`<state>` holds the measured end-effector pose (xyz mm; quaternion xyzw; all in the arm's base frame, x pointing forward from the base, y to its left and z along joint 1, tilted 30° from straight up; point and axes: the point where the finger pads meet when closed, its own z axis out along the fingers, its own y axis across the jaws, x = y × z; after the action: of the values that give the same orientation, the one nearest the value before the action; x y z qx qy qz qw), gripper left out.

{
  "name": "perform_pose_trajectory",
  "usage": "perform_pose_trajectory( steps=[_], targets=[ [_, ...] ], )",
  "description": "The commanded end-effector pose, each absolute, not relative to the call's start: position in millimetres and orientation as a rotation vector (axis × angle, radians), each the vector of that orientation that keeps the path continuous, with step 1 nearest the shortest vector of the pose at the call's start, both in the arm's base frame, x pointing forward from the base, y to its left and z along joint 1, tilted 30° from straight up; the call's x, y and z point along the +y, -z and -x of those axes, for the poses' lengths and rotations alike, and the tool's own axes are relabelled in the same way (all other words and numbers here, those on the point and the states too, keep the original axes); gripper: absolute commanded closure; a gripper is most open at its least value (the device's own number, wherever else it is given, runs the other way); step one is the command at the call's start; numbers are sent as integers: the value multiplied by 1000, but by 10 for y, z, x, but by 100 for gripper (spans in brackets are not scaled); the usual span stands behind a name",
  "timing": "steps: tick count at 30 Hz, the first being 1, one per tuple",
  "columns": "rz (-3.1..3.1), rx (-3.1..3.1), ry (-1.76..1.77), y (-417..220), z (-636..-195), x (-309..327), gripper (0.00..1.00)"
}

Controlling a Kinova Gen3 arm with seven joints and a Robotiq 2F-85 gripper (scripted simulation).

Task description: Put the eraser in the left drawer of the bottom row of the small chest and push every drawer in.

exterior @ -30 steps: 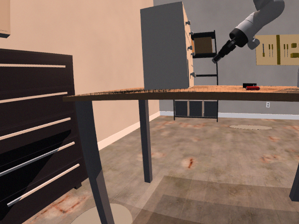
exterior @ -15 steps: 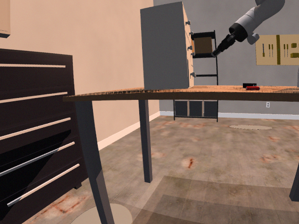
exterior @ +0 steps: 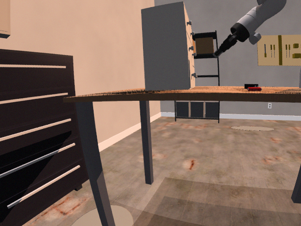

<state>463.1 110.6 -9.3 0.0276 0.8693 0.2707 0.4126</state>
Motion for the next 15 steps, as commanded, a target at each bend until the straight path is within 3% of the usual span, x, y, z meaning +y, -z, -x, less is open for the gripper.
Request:
perform_pose_trajectory(
  steps=[1, 15],
  targets=[
    [-68, 2185, -680, 71, -4641, 1097, 100],
    [-58, 2214, -684, 43, -4614, 1074, 100]
  ],
)
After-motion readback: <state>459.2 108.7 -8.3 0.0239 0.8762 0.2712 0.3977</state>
